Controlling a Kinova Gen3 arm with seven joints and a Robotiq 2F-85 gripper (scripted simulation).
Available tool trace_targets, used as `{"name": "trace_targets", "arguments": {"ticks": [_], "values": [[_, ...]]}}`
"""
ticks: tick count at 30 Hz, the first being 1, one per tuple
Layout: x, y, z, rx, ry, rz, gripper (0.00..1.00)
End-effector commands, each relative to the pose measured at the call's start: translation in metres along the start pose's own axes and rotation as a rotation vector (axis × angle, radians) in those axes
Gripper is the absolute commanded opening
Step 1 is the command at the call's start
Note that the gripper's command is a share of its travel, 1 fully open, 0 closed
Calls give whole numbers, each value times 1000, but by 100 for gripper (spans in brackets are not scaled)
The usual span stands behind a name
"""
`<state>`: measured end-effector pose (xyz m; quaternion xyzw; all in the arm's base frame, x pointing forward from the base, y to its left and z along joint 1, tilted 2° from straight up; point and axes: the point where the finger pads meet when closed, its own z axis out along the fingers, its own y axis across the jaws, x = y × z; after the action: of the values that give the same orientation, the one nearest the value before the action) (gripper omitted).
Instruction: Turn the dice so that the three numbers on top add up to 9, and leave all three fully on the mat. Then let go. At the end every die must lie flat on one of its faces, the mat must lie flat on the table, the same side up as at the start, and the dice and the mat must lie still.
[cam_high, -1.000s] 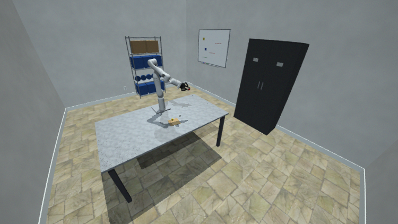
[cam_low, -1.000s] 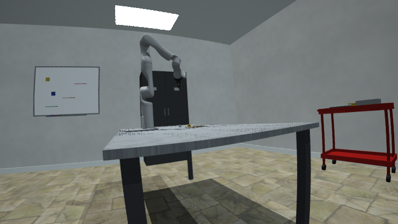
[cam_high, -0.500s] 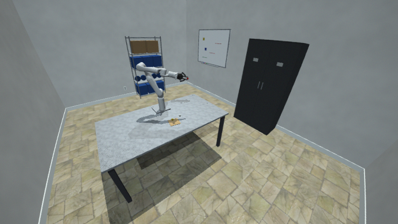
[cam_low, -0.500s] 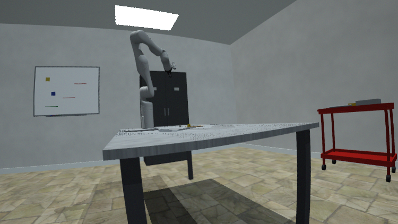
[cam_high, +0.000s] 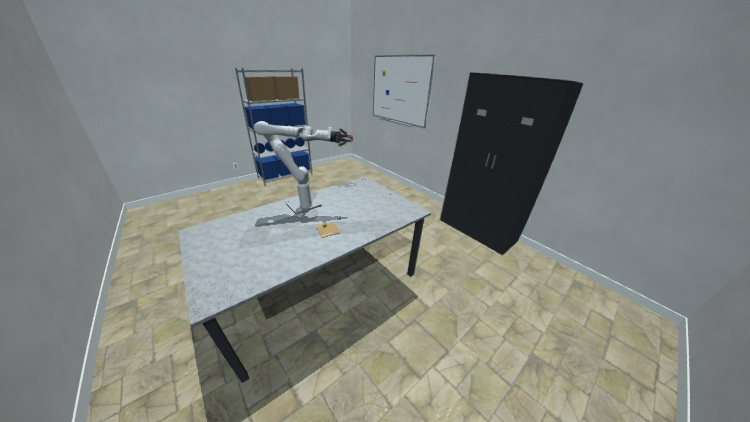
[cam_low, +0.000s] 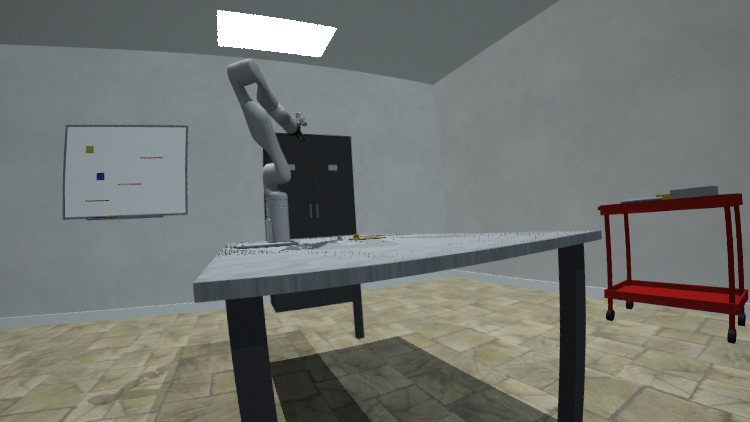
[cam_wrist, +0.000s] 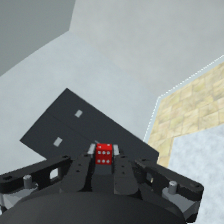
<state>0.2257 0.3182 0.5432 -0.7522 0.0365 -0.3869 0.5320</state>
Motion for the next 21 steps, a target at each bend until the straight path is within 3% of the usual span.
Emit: {"name": "trace_targets", "arguments": {"ticks": [1, 6, 8, 10, 11, 14, 15, 16, 17, 18, 19, 20, 21], "values": [[-41, -1, 13, -60, 2, -87, 15], [-78, 29, 42, -140, 35, -197, 15], [-78, 29, 42, -140, 35, -197, 15], [-92, 52, 58, -191, 50, -247, 15], [-92, 52, 58, -191, 50, -247, 15], [-102, 80, 73, -248, 64, -291, 15], [-102, 80, 73, -248, 64, -291, 15], [-106, 96, 80, -278, 71, -312, 15], [-106, 96, 80, -278, 71, -312, 15], [-109, 112, 86, -309, 78, -332, 15], [-109, 112, 86, -309, 78, -332, 15], [-112, 129, 92, -340, 84, -350, 15], [-112, 129, 92, -340, 84, -350, 15]]}}
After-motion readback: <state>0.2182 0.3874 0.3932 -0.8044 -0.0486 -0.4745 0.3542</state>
